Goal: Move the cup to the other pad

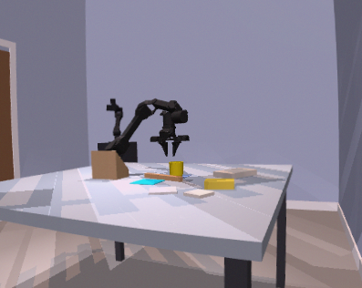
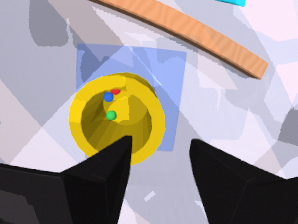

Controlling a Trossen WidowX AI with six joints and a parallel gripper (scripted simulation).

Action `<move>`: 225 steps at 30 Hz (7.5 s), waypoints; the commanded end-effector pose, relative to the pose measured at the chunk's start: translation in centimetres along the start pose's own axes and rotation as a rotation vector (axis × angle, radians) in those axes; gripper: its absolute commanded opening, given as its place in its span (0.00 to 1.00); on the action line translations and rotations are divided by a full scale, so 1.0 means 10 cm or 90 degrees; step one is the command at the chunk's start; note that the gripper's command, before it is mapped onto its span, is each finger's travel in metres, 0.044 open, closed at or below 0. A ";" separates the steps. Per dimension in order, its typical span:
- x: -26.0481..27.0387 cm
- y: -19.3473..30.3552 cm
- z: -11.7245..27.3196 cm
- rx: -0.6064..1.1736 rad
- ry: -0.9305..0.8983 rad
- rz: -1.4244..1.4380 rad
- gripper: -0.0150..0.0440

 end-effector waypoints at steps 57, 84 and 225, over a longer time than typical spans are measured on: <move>0.01 0.02 -0.62 0.008 0.007 -0.013 0.45; 0.02 0.00 -0.34 0.008 0.007 -0.015 0.25; -0.61 -1.75 -0.57 0.000 0.009 -0.013 0.25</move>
Point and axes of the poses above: the point midway between the two fingers, 35 mm back from their tips, its own z axis back along the fingers, its own x axis across the jaws, y = z × x, the point moved 5 cm from there along z, back along the fingers, and after that the axes turned 1 degree about -z, right-handed, at the moved point
